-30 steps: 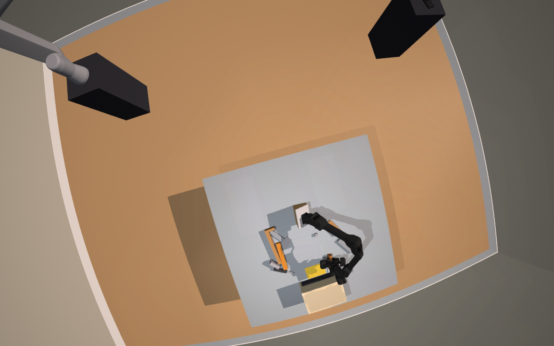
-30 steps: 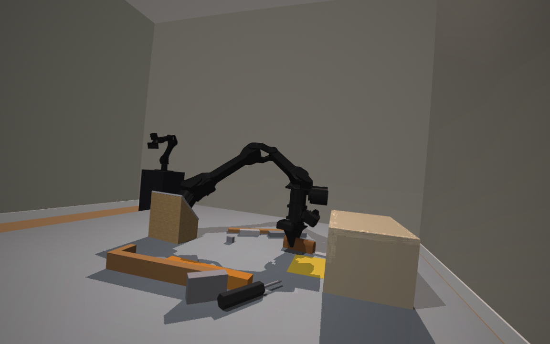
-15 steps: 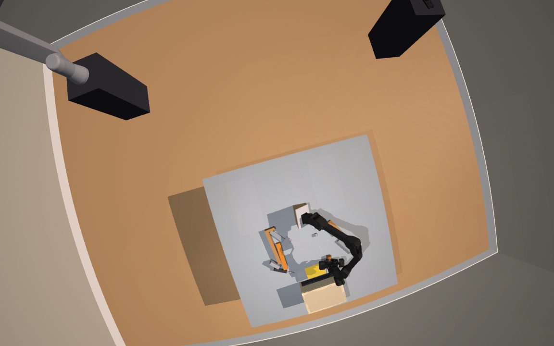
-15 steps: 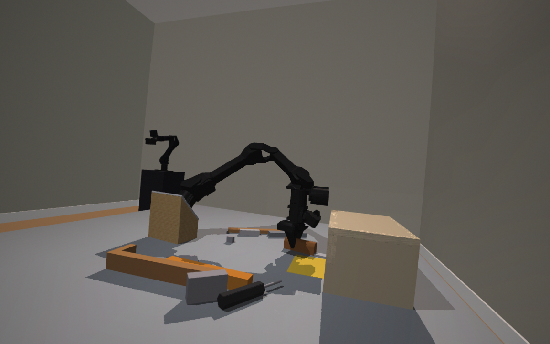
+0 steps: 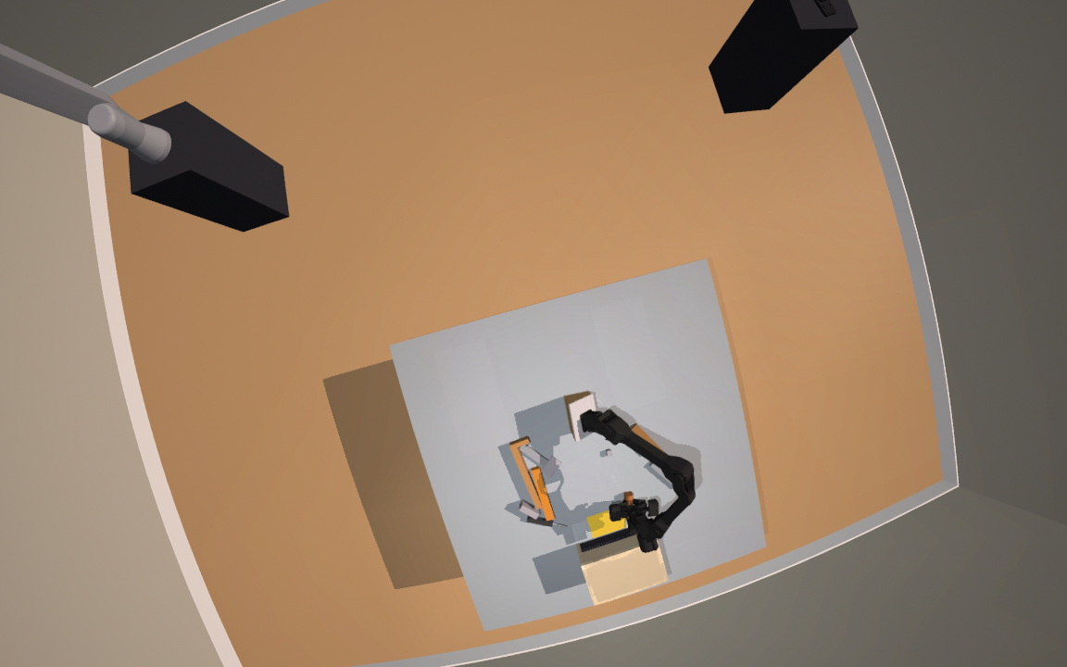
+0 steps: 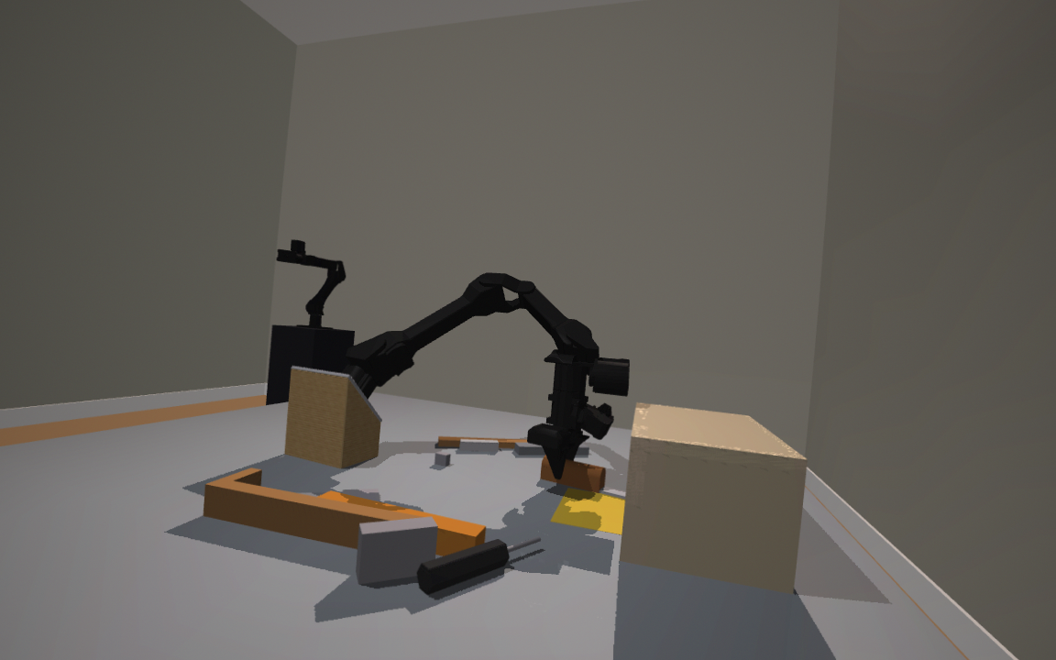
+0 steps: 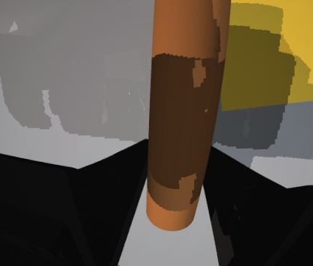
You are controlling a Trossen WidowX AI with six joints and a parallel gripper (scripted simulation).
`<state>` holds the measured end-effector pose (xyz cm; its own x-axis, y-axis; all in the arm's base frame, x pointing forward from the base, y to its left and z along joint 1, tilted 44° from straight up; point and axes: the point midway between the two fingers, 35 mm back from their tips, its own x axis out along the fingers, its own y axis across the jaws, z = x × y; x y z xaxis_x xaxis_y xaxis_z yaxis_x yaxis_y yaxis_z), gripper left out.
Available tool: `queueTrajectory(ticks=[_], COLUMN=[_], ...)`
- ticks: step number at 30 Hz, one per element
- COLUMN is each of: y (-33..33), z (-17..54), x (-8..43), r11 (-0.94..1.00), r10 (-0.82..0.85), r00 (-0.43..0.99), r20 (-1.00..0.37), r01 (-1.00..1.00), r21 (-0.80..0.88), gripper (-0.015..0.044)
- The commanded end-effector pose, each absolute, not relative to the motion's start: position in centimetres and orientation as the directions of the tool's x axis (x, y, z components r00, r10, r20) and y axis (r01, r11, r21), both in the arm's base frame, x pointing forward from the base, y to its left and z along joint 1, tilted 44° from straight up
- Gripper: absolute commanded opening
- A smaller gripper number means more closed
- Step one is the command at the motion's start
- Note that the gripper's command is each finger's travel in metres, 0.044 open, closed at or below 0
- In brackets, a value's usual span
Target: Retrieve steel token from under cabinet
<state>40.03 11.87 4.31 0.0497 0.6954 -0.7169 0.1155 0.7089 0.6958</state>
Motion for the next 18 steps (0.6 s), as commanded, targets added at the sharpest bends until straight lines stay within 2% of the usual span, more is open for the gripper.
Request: queueTrajectory(ticks=[1,18], y=[11.3,9.8], z=[3.6,2.2], x=[39.8,39.6], r11=[0.714,0.715], r10=[0.690,0.689], r00=[0.048,0.048], r20=[-0.722,-0.723], r01=[0.117,0.118], r21=[0.690,0.689], gripper=[0.0000,0.0000])
